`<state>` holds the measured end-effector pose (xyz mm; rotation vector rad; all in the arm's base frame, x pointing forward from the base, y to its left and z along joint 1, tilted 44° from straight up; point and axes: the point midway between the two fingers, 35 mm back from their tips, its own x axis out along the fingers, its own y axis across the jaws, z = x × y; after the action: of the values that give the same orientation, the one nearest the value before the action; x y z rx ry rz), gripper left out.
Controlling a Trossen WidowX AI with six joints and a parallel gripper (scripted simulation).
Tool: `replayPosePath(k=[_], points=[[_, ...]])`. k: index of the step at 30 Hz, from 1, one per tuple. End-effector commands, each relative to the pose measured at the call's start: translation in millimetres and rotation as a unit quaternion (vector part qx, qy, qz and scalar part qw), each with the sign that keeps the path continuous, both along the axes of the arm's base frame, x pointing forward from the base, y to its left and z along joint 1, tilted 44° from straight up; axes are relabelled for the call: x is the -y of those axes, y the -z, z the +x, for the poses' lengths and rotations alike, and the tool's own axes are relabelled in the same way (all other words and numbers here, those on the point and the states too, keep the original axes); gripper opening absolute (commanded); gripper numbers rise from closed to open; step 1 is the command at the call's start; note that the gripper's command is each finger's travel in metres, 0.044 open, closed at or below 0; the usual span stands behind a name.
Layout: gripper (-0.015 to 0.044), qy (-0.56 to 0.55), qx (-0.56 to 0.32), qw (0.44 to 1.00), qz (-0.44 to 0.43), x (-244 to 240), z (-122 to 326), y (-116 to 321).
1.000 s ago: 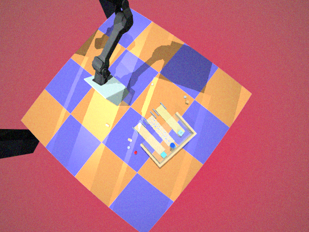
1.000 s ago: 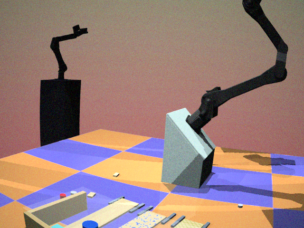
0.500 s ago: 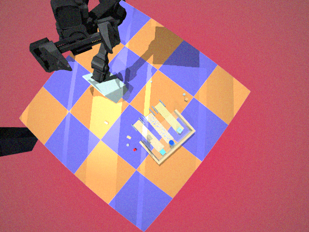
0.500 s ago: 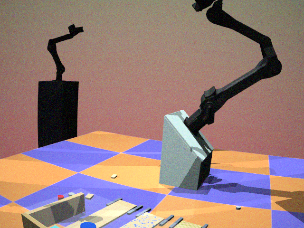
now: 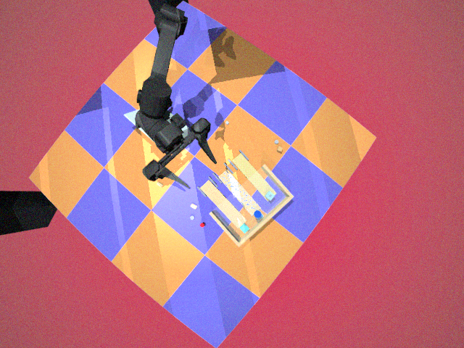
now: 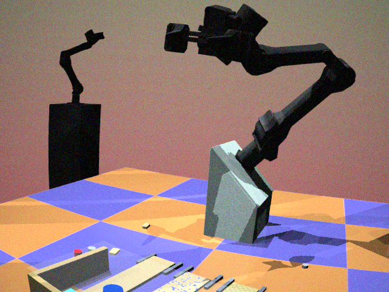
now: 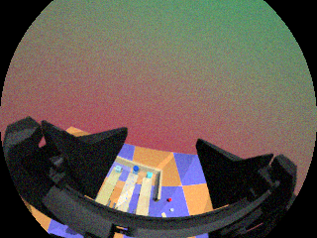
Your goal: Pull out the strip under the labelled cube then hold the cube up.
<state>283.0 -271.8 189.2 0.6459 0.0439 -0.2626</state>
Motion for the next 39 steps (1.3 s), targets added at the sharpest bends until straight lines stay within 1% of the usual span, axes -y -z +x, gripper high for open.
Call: replayPosePath(k=[1, 6, 11, 13, 24, 27, 30, 34, 39], points=[[0.0400, -0.065, -0.037, 0.997, 0.033, -52, 18, 51], [0.0400, -0.135, -0.082, 0.985, 0.068, -115, 23, 101], [0.0400, -0.203, -0.130, 0.966, 0.096, -178, 11, 144], [0.0400, -0.210, -0.135, 0.963, 0.099, -184, 9, 147], [0.0400, -0.210, -0.135, 0.963, 0.099, -184, 9, 147], [0.0321, -0.214, -0.146, 0.960, 0.110, -185, 15, 150], [0.0242, -0.226, -0.181, 0.947, 0.140, -189, 32, 155], [0.0137, -0.264, -0.242, 0.918, 0.173, -204, 61, 162], [0.0006, -0.318, -0.314, 0.874, 0.193, -233, 93, 165]])
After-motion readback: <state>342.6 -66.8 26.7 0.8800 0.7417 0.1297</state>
